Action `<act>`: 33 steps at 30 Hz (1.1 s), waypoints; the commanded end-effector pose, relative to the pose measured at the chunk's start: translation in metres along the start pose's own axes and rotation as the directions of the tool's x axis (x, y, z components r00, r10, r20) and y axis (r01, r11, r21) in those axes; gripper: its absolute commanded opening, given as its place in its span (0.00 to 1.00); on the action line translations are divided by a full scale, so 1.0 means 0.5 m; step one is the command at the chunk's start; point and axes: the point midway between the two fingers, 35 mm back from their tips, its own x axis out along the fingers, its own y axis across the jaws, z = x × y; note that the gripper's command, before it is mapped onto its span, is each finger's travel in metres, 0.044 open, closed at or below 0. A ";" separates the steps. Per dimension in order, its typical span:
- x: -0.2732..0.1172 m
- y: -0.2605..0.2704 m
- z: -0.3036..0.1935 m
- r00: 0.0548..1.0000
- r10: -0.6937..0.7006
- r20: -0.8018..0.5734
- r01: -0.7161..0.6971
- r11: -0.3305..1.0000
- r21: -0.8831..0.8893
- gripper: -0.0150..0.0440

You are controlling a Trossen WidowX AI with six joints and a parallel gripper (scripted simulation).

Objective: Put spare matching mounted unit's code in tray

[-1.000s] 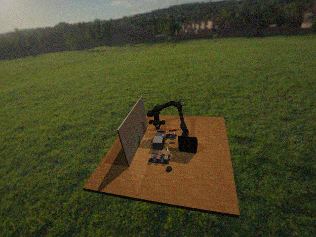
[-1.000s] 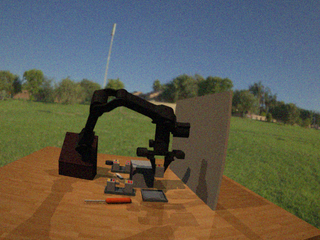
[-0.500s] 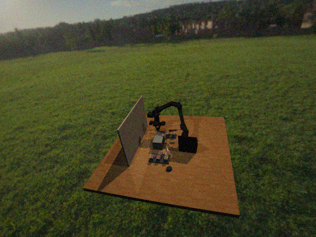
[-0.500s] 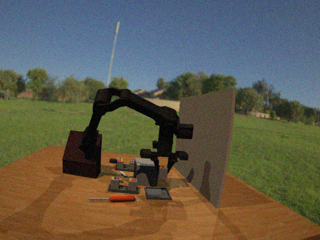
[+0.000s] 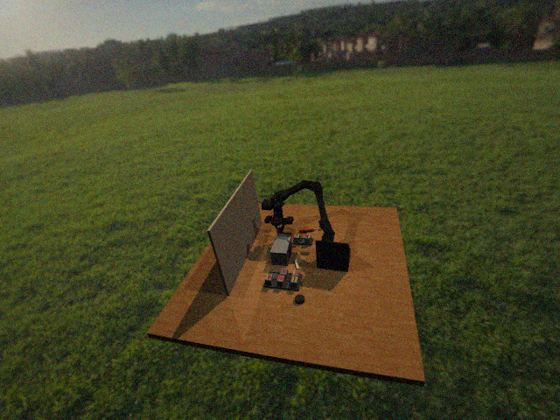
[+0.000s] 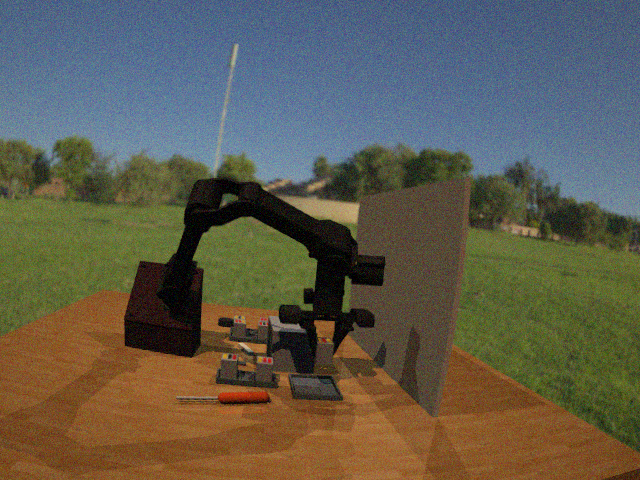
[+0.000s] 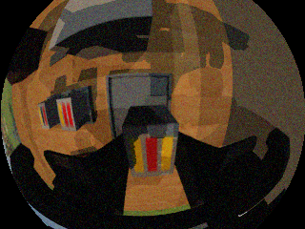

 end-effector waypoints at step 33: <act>0.068 0.013 -0.006 1.000 0.007 -0.013 -0.007 1.000 -0.006 0.25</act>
